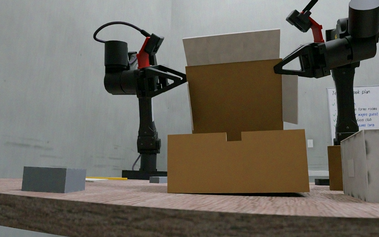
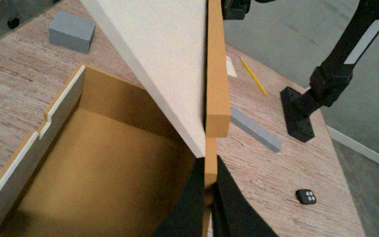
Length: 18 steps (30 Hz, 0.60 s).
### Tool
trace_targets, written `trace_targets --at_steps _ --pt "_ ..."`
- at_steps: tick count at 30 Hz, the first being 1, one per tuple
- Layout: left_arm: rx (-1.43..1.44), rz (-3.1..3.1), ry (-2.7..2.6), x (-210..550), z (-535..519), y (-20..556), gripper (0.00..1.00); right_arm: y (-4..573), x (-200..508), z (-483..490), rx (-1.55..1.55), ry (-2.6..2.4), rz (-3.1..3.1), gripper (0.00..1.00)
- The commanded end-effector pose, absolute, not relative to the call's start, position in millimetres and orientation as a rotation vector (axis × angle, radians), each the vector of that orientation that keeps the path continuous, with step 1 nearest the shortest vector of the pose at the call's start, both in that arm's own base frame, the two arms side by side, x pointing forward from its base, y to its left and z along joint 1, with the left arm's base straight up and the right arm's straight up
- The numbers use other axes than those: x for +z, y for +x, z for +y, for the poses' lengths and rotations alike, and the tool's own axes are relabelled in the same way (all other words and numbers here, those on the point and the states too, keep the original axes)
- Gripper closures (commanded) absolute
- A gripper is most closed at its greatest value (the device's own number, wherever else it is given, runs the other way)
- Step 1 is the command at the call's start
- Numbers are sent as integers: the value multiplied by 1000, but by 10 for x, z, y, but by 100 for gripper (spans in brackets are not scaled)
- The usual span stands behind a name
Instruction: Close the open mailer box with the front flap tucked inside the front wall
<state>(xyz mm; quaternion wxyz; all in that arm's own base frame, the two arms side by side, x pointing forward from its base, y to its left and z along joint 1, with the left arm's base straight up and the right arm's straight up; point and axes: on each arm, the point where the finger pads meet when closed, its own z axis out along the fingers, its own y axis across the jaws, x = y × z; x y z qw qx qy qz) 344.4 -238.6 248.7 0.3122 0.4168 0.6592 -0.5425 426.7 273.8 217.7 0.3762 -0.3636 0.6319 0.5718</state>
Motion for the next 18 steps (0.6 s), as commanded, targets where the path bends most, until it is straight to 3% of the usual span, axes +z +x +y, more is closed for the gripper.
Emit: trace_targets --at_steps 1,18 --pt "-1410 1752 1120 2479 -2418 3376 99 4304 2242 2845 1453 -946 1591 51" --pt "-1411 1753 1119 2479 -2418 3376 99 4280 2307 3009 1441 -952 1575 51"
